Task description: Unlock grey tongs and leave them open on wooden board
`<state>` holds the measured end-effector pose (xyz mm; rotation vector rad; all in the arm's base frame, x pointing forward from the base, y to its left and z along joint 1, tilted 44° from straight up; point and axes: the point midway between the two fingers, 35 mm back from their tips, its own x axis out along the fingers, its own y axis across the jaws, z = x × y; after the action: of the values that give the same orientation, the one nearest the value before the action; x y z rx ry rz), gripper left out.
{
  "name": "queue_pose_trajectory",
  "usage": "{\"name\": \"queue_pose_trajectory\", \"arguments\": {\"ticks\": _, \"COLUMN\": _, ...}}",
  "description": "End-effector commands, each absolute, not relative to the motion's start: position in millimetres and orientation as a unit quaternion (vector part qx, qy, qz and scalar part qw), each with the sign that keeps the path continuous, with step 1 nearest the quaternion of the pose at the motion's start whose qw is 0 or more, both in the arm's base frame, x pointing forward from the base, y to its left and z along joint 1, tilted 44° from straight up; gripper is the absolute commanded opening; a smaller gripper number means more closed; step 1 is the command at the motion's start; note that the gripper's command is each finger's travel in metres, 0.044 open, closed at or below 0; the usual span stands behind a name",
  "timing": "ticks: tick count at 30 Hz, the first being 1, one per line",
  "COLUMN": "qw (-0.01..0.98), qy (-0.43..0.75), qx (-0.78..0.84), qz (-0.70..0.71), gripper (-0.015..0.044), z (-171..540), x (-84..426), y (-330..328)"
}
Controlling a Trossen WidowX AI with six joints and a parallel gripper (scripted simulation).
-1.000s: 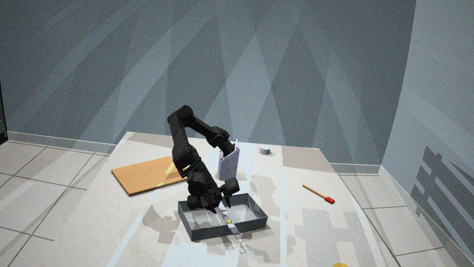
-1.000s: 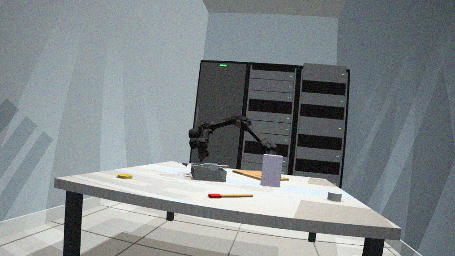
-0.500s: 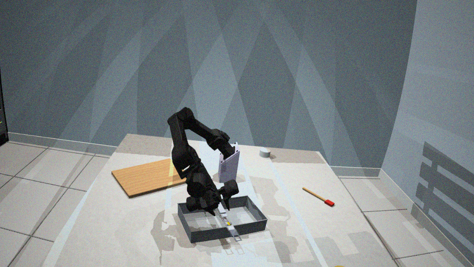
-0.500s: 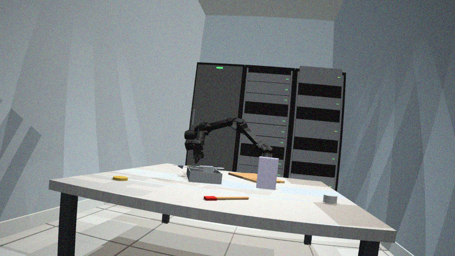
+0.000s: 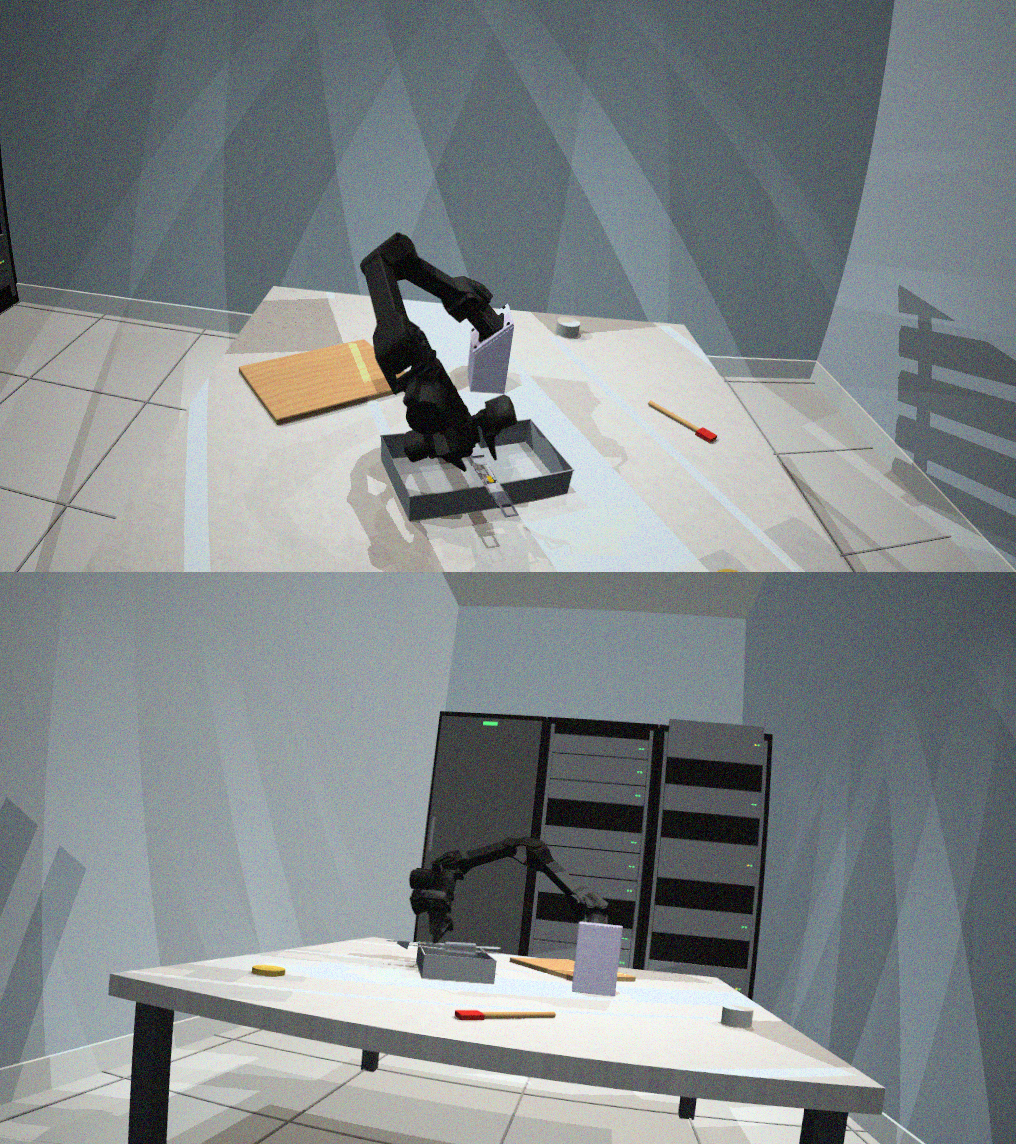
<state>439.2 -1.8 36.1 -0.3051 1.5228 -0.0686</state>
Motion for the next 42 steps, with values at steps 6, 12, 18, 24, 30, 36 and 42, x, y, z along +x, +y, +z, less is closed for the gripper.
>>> {"name": "queue_pose_trajectory", "arguments": {"ticks": 6, "qw": 0.713, "qy": 0.687, "qx": -0.140, "qz": -0.029, "gripper": 0.0260, "z": 22, "x": 440, "y": -4}}
{"name": "queue_pose_trajectory", "arguments": {"ticks": 12, "qw": 0.713, "qy": 0.687, "qx": -0.141, "qz": -0.029, "gripper": 0.0260, "z": 13, "x": 441, "y": -7}}
{"name": "queue_pose_trajectory", "arguments": {"ticks": 18, "qw": 0.713, "qy": 0.687, "qx": -0.141, "qz": -0.029, "gripper": 0.0260, "z": 3, "x": 441, "y": -9}}
{"name": "queue_pose_trajectory", "arguments": {"ticks": 24, "qw": 0.713, "qy": 0.687, "qx": -0.141, "qz": -0.029, "gripper": 0.0260, "z": -6, "x": 441, "y": -12}}
{"name": "queue_pose_trajectory", "arguments": {"ticks": 30, "qw": 0.713, "qy": 0.687, "qx": -0.141, "qz": -0.029, "gripper": 0.0260, "z": -15, "x": 441, "y": -14}}
{"name": "queue_pose_trajectory", "arguments": {"ticks": 36, "qw": 0.713, "qy": 0.687, "qx": -0.138, "qz": -0.032, "gripper": 0.0234, "z": -19, "x": 441, "y": -15}}
{"name": "queue_pose_trajectory", "arguments": {"ticks": 42, "qw": 0.713, "qy": 0.687, "qx": -0.138, "qz": -0.032, "gripper": 0.0135, "z": -19, "x": 441, "y": -15}}
